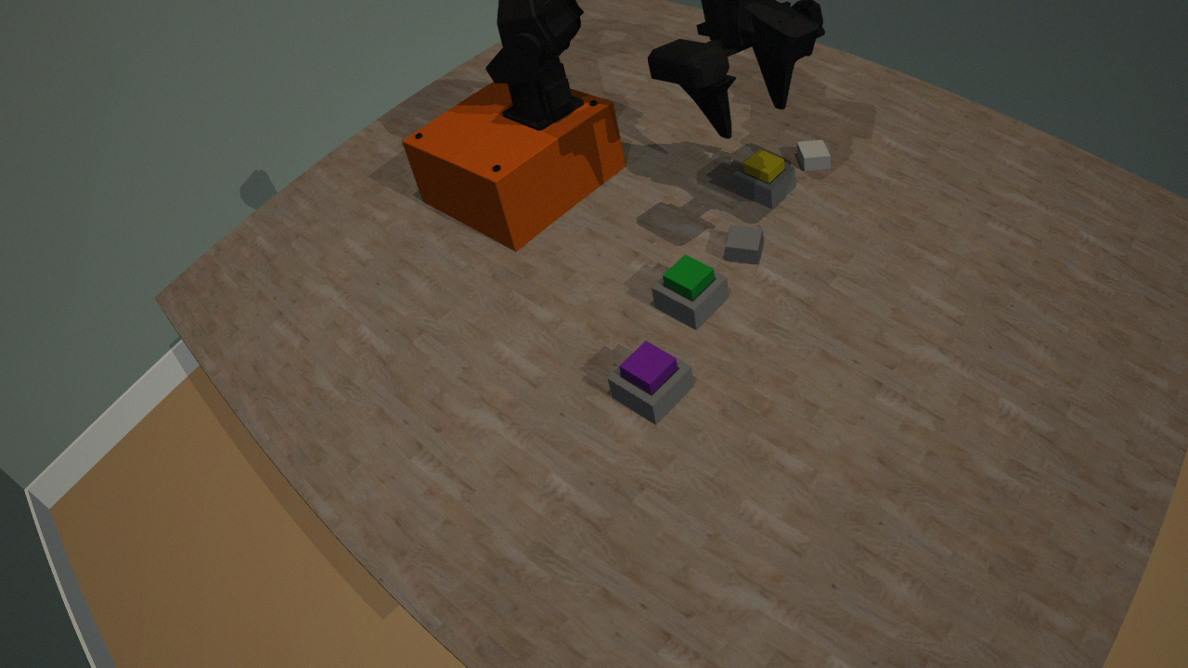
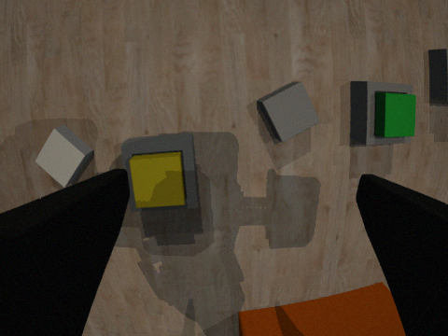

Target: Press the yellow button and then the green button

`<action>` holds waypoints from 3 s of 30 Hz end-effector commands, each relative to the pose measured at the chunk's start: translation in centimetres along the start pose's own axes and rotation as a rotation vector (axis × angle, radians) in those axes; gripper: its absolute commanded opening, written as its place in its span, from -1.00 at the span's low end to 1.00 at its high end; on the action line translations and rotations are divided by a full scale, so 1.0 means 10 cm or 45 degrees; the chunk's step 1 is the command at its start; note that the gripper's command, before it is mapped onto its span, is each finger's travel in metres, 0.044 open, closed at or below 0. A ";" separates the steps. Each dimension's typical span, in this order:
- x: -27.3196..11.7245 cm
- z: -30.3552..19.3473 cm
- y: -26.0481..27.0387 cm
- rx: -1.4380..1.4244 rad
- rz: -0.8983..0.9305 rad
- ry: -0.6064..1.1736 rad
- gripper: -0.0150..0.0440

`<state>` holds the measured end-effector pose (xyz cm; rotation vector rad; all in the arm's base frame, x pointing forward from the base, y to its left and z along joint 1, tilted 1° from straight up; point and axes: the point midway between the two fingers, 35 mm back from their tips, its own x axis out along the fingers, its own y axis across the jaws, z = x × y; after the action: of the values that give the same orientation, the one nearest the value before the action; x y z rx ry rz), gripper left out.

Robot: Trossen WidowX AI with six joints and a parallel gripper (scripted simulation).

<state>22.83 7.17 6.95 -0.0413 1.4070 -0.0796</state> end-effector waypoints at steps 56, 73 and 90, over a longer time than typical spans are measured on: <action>0.82 -0.35 0.47 -0.087 0.130 0.186 -0.42; 0.83 -0.35 0.47 -0.087 0.130 0.186 -0.42; -0.01 -0.21 0.39 -0.087 0.130 0.185 -0.42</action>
<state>20.45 10.89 2.61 -0.0376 1.5813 0.0398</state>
